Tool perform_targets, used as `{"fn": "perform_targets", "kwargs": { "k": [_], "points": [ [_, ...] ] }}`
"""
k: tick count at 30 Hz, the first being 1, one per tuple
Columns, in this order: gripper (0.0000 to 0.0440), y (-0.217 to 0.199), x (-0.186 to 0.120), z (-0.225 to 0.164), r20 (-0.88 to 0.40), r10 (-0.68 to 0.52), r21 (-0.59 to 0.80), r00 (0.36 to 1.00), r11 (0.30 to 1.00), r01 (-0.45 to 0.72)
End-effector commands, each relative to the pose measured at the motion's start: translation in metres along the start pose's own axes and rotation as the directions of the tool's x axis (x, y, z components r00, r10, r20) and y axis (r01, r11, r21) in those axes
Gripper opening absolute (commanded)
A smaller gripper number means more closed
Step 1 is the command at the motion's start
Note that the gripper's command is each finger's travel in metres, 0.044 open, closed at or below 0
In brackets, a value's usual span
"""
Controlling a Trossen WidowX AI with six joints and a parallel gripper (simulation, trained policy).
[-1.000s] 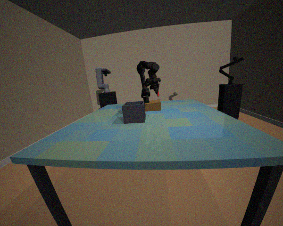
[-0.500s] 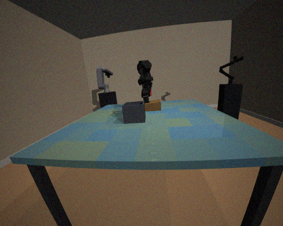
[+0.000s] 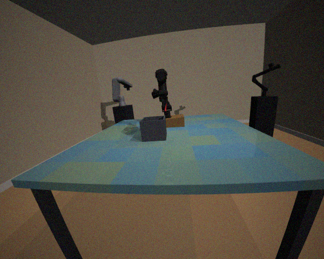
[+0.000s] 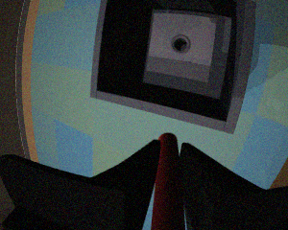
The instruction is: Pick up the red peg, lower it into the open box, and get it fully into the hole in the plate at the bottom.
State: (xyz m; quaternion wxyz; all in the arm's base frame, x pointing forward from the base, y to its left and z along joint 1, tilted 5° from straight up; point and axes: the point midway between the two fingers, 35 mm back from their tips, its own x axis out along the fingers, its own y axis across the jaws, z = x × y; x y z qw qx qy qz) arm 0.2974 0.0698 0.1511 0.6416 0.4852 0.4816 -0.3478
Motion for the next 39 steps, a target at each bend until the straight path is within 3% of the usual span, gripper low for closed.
{"fn": "perform_targets", "kwargs": {
  "k": [1,22,39],
  "points": [
    [0.0000,0.001,0.004,0.008,0.005,-0.021,-0.001,1.000,1.000,0.021],
    [0.0000,0.002,0.033,0.056,0.005,-0.115,0.009,0.993,0.993,0.115],
    [0.0000,0.001,0.078,0.077,-0.024,-0.154,0.000,0.988,0.988,0.154]
  ]
}}
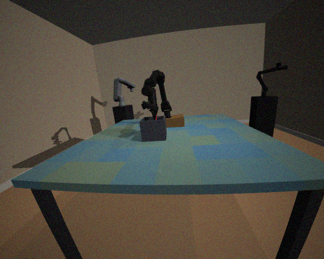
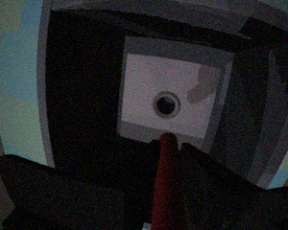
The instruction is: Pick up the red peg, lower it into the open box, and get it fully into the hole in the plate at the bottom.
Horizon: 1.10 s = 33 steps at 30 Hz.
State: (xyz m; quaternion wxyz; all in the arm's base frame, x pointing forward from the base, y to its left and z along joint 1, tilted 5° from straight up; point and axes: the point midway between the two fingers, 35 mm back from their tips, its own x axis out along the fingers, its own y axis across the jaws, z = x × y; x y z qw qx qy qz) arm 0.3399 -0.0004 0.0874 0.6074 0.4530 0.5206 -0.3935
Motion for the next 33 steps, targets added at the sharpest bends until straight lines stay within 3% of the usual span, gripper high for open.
{"fn": "perform_targets", "kwargs": {
  "k": [1,16,18,22,27,33],
  "points": [
    [0.0000,0.002,0.008,0.003,-0.008,-0.003,-0.010,1.000,1.000,0.003],
    [0.0003,0.006,0.047,0.012,-0.018,-0.029,-0.056,0.999,0.998,0.028],
    [0.0022,0.006,0.050,0.014,-0.016,-0.037,-0.063,0.999,0.997,0.036],
    [0.0105,0.002,0.058,0.013,-0.029,-0.064,-0.073,0.998,0.995,0.061],
    [0.0112,0.004,0.058,0.016,-0.051,-0.072,-0.076,0.996,0.995,0.068],
    [0.0166,0.011,0.051,0.019,-0.119,-0.064,-0.067,0.991,0.996,0.057]
  ]
}}
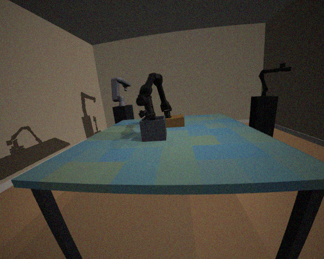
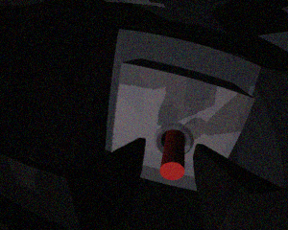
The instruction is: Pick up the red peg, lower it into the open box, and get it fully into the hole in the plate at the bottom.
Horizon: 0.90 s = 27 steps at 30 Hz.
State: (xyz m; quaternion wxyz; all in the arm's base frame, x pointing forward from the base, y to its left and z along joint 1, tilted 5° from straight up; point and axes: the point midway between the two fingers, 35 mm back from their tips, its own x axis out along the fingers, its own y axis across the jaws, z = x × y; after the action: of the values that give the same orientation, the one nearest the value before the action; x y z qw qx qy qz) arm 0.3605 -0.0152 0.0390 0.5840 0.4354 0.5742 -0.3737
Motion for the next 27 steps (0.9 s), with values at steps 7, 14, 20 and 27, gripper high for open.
{"fn": "perform_targets", "kwargs": {
  "k": [7,14,20,27],
  "points": [
    [0.0196,0.008,-0.011,0.005,-0.103,0.033,0.018,0.994,0.999,-0.031],
    [0.0220,0.010,-0.022,0.008,-0.162,0.057,0.036,0.985,0.998,-0.052],
    [0.0240,0.013,-0.031,0.012,-0.195,0.079,0.053,0.978,0.996,-0.070],
    [0.0167,0.016,-0.039,0.020,-0.214,0.110,0.063,0.971,0.993,-0.099]
  ]
}}
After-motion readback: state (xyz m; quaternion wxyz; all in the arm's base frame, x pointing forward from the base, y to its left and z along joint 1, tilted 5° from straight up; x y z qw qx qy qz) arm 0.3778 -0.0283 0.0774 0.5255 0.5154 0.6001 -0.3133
